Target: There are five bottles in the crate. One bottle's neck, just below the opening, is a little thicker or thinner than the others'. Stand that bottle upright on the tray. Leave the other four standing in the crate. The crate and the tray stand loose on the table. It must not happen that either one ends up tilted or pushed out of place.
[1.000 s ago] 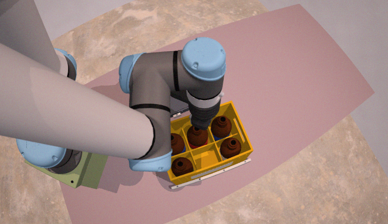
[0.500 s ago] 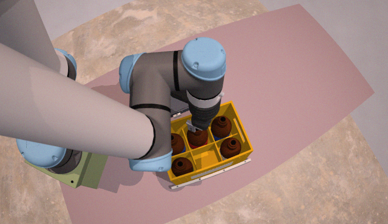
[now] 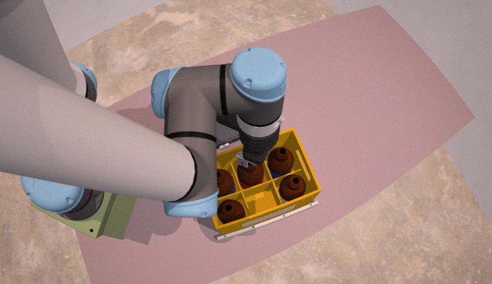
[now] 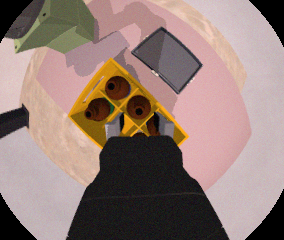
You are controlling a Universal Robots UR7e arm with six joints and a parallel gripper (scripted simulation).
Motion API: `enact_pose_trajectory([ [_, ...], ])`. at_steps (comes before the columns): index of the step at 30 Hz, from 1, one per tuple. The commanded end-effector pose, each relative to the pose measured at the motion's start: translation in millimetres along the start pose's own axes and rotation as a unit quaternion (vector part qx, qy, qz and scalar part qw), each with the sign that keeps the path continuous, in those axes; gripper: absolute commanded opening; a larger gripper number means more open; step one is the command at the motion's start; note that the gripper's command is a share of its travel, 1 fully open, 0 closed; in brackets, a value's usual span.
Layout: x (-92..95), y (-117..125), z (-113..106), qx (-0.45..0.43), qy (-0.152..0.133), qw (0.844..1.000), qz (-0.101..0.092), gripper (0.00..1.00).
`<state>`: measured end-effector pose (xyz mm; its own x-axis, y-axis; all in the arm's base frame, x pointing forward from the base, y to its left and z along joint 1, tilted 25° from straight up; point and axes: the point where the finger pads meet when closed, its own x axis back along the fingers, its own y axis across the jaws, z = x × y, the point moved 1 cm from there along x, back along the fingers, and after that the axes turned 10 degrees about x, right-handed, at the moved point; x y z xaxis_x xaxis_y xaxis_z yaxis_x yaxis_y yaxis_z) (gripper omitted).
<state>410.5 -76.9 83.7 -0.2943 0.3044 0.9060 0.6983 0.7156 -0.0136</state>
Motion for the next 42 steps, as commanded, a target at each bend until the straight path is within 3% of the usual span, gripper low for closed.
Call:
enact_pose_trajectory([
  [1, 0.5, 1.2, -0.9, 0.001, -0.001, 1.0, 0.0, 1.0],
  [23, -11.4, -0.2, 0.6, 0.0, 0.001, 1.0, 0.001, 1.0],
  [42, -33.3, -0.1, 0.3, 0.0, 0.001, 1.0, 0.0, 1.0],
])
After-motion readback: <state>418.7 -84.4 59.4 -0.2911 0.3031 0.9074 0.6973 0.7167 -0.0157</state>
